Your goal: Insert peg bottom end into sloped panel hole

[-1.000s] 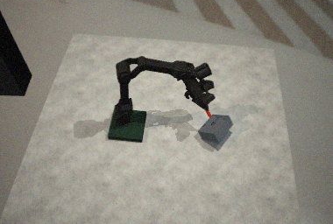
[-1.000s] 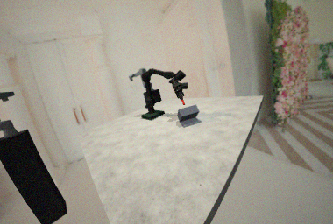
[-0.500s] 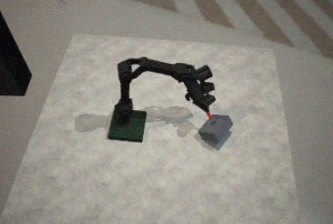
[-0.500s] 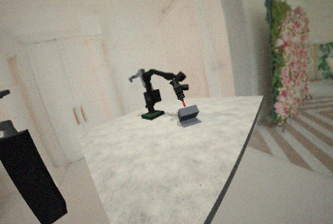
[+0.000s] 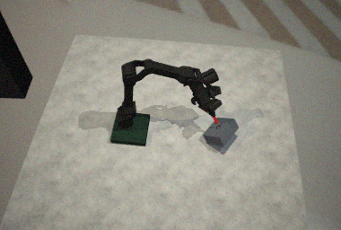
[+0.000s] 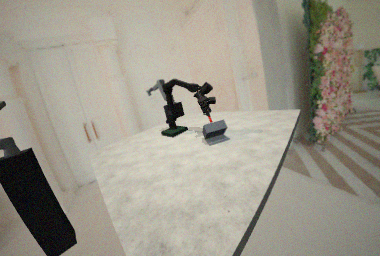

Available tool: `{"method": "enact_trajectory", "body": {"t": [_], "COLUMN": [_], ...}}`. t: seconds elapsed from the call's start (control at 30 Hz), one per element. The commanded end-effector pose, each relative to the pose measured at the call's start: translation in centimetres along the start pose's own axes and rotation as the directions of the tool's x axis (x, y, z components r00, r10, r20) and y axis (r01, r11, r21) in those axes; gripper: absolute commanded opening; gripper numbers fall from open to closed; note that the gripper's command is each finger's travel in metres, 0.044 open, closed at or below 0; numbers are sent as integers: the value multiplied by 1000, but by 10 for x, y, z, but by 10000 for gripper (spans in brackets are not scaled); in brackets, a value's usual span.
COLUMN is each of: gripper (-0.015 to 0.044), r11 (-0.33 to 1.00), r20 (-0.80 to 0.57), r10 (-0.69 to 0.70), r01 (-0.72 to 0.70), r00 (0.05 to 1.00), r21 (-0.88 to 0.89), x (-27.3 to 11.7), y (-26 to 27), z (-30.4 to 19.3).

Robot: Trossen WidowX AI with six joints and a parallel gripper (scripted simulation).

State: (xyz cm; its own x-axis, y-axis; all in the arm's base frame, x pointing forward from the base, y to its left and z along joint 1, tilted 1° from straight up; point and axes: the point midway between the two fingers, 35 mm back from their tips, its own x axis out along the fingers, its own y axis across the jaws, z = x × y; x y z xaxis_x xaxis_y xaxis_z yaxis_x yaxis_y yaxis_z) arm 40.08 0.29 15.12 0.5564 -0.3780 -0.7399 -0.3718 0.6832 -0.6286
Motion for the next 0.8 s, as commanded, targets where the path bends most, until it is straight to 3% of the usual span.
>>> {"method": "enact_trajectory", "body": {"t": [0.0, 0.77], "gripper": [0, 0], "r11": [1000, 1000], "r20": [-8, -3], "r10": [11, 2], "r01": [-11, -2], "r00": [1000, 1000], "r21": [-11, -3], "x": [8, 16], "y": [3, 3], "z": [-1, -1]}}
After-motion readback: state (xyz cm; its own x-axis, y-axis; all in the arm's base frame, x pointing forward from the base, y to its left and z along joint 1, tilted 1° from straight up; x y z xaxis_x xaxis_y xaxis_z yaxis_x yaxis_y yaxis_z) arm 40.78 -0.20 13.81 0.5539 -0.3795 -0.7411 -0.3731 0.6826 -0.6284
